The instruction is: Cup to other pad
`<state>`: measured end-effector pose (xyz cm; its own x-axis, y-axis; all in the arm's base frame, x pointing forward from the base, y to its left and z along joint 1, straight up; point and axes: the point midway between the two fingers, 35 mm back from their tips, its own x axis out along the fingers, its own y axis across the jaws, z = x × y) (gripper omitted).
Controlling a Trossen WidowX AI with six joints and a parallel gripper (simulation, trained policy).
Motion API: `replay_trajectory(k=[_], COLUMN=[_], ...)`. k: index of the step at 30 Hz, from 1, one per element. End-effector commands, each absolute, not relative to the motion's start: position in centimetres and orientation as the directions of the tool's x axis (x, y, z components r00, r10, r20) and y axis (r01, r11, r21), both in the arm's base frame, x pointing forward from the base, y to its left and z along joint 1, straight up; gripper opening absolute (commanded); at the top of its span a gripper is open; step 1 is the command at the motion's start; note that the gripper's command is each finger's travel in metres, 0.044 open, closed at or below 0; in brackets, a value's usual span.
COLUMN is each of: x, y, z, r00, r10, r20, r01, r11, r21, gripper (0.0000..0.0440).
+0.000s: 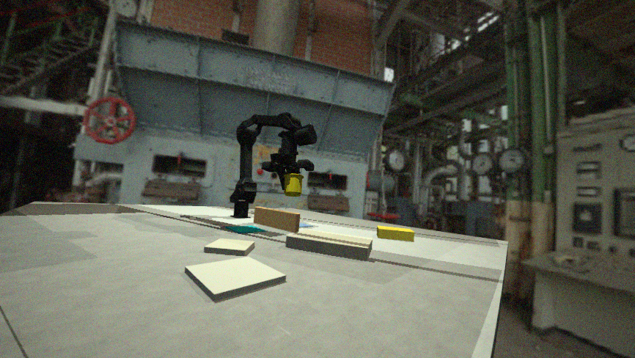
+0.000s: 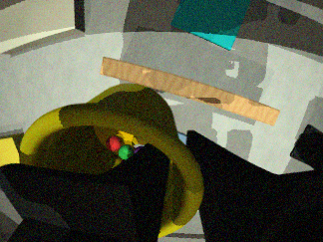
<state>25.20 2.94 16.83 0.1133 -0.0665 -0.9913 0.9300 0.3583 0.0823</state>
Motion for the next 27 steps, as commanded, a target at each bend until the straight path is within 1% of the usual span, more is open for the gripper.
replay_trajectory(k=[1, 13, 27], x=[26.0, 27.7, 28.3], y=[1.9, -1.9, -6.1], z=[17.4, 17.2, 15.3], r00=[0.147, 0.2, 0.21], r10=[-0.075, -0.106, -0.141], r20=[-0.986, -0.974, -0.967], r01=[0.935, 0.954, 0.969], r11=[0.336, 0.249, 0.162], r21=[0.114, 0.169, 0.186], gripper=[0.0, 0.0, 0.0])
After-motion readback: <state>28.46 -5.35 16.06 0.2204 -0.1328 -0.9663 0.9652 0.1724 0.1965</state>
